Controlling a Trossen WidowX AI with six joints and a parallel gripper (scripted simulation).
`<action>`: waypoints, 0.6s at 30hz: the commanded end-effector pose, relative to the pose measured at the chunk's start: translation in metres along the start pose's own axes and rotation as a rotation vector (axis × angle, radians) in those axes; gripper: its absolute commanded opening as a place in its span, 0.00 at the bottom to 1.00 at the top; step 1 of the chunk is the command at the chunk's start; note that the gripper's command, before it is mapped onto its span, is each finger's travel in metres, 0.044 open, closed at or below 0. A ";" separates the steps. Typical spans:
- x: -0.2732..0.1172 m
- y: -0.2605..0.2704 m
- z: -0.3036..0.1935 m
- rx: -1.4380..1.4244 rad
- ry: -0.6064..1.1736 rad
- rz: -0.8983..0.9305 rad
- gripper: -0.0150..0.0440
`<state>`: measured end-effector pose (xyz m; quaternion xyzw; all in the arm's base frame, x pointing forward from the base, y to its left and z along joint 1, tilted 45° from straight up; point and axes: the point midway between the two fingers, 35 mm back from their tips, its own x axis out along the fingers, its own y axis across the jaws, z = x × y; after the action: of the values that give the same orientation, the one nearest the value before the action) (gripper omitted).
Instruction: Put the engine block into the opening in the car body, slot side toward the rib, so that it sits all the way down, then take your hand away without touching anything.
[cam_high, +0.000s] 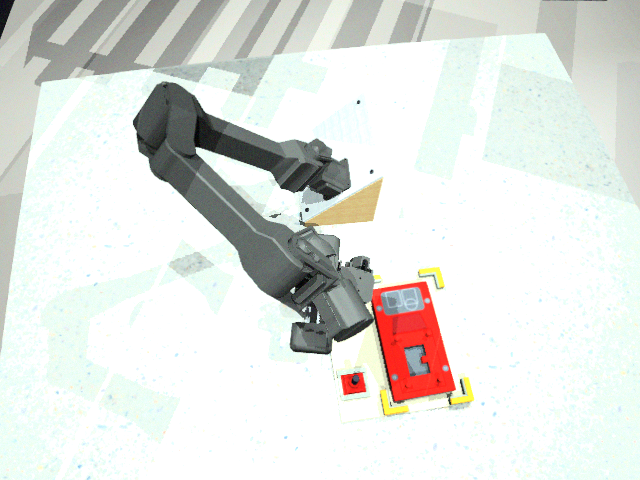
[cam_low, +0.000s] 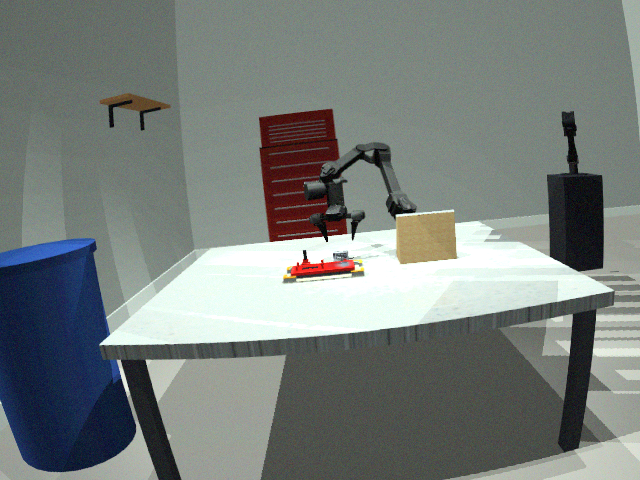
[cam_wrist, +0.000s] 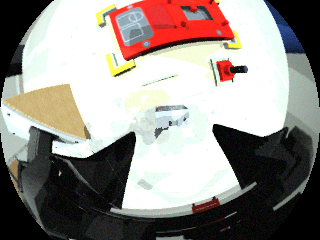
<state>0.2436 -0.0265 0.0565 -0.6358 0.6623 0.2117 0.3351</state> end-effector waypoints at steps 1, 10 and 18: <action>0.007 0.000 0.000 -0.006 0.005 -0.004 1.00; 0.024 -0.001 -0.002 -0.006 0.006 -0.005 1.00; 0.036 -0.002 -0.002 -0.006 0.005 -0.005 1.00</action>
<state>0.2476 -0.0479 0.0369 -0.6382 0.6593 0.2107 0.3370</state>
